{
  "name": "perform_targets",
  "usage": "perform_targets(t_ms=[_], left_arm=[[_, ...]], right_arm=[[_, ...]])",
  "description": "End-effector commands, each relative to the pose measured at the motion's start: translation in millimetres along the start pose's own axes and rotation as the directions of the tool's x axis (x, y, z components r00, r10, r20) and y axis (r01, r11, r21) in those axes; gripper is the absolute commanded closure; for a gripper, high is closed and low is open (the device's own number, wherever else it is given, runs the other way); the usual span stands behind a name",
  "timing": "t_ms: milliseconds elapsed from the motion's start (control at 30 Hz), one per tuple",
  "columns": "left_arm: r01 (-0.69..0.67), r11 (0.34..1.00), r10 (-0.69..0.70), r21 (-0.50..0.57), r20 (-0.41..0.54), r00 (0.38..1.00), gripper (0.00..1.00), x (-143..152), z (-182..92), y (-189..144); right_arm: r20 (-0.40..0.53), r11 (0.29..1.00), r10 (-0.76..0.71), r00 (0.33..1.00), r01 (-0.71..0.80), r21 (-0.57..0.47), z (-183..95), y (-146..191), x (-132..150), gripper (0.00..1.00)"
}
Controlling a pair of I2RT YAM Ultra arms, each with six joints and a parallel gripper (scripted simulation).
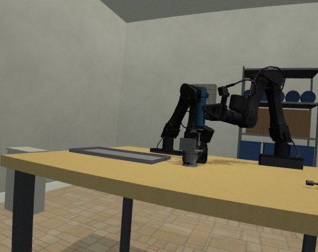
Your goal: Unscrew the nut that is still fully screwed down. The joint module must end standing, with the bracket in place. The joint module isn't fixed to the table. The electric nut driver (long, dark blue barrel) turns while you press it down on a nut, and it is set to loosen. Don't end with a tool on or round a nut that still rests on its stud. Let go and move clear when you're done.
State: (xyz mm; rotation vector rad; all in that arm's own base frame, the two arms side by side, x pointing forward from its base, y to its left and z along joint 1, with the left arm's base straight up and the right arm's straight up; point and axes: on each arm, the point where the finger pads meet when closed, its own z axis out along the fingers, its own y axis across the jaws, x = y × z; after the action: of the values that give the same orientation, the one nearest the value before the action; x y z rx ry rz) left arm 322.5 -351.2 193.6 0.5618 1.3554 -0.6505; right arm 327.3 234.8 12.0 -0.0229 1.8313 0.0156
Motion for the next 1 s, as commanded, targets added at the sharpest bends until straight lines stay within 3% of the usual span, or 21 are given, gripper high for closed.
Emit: perform_targets(t_ms=[0,367,767,967], left_arm=[[0.007,1.000,-0.007,-0.001,0.121,0.993,0.58,-51.8,13.2,4.0],[0.013,1.000,-0.014,0.008,0.127,0.992,0.58,-64.6,16.4,2.4],[0.010,1.000,-0.010,0.000,0.063,0.998,0.58,-71.0,25.2,9.8],[0.010,1.000,-0.011,0.004,0.085,0.996,0.58,-78.4,25.3,8.6]], right_arm=[[-0.011,1.000,-0.002,1.000,0.002,-0.003,3.0,2.4,2.2,0.41],[-0.011,1.000,-0.002,1.000,0.002,-0.003,3.0,2.4,2.2,0.41],[-0.011,1.000,-0.002,1.000,0.002,-0.003,3.0,2.4,2.2,0.41],[-0.011,1.000,-0.002,1.000,0.002,-0.003,3.0,2.4,2.2,0.41]])
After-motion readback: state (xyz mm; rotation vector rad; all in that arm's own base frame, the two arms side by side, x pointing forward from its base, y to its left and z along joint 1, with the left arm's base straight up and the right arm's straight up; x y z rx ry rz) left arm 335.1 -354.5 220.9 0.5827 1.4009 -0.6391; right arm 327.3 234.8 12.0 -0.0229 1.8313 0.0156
